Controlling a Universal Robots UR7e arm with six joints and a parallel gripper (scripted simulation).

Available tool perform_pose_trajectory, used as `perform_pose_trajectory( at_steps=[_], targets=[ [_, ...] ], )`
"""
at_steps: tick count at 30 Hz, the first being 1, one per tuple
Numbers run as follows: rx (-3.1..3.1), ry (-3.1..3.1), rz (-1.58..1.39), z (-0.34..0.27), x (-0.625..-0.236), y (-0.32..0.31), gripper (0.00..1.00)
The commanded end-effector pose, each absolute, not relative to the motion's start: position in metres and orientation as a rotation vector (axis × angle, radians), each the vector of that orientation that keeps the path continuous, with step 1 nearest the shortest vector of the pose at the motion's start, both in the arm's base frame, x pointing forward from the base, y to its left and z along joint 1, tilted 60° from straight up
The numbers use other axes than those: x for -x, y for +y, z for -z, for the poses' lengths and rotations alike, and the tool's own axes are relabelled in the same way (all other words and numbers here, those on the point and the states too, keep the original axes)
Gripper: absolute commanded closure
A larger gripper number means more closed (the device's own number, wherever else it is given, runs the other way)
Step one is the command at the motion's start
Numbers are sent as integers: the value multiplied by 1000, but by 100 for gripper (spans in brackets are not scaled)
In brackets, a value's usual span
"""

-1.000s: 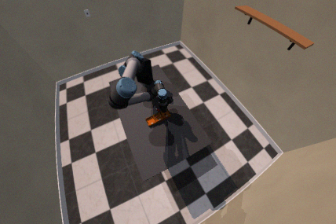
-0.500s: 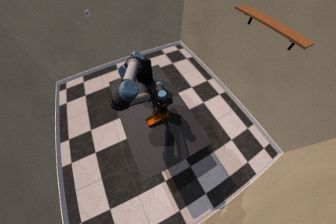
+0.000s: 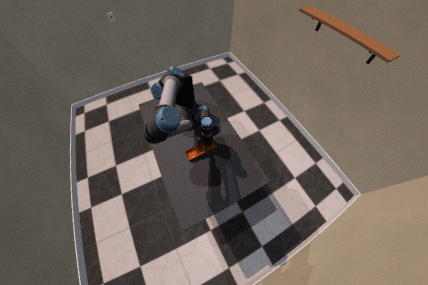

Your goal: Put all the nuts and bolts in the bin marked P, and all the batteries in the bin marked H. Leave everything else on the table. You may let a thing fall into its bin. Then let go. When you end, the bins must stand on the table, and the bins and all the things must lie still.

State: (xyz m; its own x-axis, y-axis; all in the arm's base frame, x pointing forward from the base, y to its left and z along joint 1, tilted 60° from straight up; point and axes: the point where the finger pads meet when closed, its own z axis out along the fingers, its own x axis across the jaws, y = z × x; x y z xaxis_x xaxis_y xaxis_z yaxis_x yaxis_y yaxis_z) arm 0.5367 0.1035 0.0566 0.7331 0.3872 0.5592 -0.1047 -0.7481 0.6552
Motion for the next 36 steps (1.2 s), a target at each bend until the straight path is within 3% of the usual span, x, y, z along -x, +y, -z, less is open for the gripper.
perform_pose_trajectory(
  at_steps=[1,13,14,36],
  targets=[
    [-2244,213,-927,-56,-538,102,100],
    [-2244,213,-927,-57,-537,101,100],
    [-2244,213,-927,-57,-537,101,38],
    [-2244,213,-927,-60,-533,105,38]
  ],
)
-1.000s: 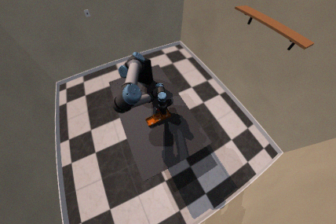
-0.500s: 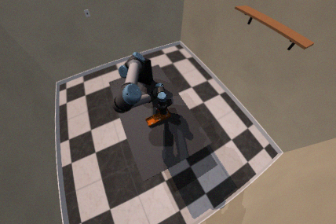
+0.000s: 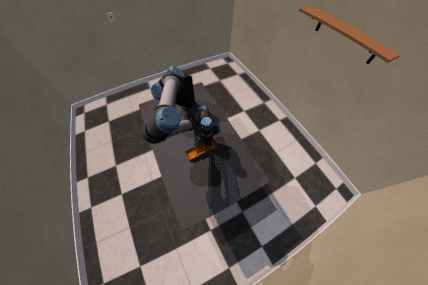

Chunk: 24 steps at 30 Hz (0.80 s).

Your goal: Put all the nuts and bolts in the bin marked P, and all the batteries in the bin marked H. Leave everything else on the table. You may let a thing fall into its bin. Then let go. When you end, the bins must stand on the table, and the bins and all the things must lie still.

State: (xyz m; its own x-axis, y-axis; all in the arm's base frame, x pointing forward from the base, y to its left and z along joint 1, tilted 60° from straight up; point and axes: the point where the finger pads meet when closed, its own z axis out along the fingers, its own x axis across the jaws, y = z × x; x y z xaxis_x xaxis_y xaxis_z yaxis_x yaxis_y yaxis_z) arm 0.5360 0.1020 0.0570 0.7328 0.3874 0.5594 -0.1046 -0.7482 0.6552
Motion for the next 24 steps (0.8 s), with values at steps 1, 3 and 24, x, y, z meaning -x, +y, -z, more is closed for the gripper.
perform_pose_trajectory(
  at_steps=[1,3,24],
  targets=[
    [-2244,213,-927,-61,-532,106,38],
    [-2244,213,-927,-62,-530,107,38],
    [-2244,213,-927,-77,-510,123,38]
  ],
)
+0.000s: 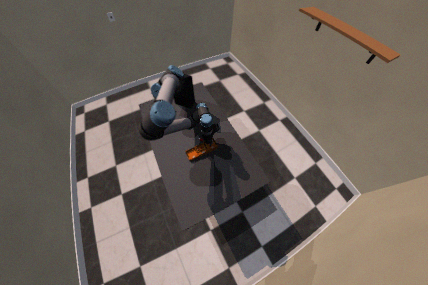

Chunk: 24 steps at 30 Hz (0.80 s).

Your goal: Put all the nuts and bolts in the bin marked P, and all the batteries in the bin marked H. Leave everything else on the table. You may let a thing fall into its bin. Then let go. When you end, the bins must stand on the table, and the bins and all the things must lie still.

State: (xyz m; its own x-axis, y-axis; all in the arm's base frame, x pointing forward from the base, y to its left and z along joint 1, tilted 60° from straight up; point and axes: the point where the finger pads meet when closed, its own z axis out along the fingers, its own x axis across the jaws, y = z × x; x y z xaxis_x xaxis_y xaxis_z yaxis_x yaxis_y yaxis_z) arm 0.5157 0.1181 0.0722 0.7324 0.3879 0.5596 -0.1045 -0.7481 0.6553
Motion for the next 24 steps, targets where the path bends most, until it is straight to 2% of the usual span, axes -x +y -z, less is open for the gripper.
perform_pose_trajectory(
  at_steps=[1,9,10,24],
  targets=[
    [-2244,213,-927,-78,-508,124,38],
    [-2244,213,-927,-78,-508,124,38],
    [-2244,213,-927,-80,-506,127,0],
    [-2244,213,-927,-105,-473,152,0]
  ],
)
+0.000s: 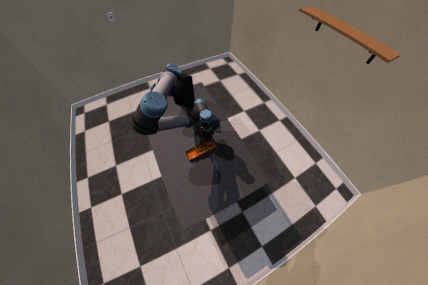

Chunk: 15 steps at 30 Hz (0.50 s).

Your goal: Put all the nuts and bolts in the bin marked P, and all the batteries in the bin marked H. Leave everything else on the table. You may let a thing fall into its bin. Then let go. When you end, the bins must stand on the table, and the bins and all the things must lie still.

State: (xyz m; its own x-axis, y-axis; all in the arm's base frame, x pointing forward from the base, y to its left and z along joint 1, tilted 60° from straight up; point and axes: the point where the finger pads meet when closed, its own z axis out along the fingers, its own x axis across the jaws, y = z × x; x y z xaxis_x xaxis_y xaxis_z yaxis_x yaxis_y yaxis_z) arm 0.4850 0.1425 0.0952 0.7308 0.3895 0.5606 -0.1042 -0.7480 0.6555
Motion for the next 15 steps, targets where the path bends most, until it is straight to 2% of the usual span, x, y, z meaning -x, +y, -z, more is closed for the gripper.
perform_pose_trajectory(
  at_steps=[1,15],
  targets=[
    [-2244,213,-927,-107,-471,155,0],
    [-2244,213,-927,-131,-438,180,0]
  ],
)
